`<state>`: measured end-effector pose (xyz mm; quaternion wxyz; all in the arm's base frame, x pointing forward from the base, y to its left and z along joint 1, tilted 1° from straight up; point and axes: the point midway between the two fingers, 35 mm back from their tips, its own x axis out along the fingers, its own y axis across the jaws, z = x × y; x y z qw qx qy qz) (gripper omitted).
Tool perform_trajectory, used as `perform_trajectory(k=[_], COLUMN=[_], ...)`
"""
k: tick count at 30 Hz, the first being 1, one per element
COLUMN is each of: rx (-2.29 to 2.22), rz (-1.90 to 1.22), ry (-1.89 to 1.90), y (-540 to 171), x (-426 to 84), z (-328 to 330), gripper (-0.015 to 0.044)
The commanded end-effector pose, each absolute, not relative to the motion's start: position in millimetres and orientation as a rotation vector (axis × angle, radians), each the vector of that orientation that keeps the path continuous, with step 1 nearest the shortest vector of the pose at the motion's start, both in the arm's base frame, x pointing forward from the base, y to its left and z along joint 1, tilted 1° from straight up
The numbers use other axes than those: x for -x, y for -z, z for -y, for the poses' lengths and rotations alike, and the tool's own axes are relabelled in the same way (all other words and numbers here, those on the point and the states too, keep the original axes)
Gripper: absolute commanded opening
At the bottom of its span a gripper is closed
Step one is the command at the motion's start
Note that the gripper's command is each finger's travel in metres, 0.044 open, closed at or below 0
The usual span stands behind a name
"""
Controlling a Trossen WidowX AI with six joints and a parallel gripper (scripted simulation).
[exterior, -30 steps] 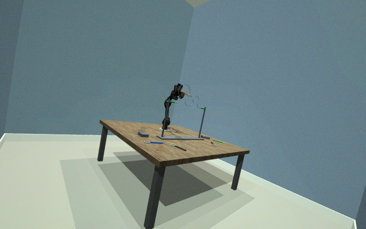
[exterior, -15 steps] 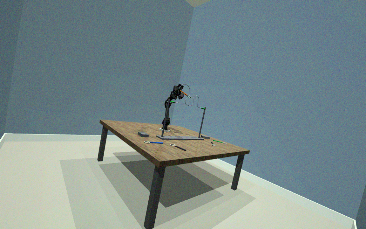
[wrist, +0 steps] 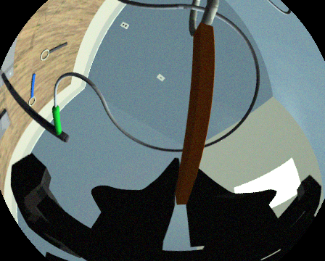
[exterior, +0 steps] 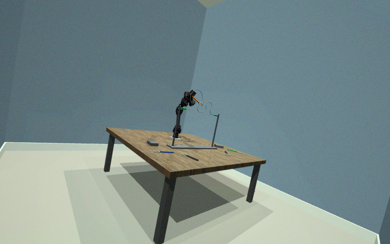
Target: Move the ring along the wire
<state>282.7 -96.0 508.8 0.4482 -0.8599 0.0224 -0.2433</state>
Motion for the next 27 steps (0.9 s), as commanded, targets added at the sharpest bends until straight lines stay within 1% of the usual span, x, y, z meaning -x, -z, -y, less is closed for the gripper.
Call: perform_trajectory(k=[1,14,27], rx=[2.169,2.207,2.075], rz=[-0.04,-0.028,-0.074], ry=[0.618,0.631,0.598], y=[-510,-504,-482], x=[-281,-282,-284], z=[96,102,119], gripper=[-0.015,-0.015,-0.015])
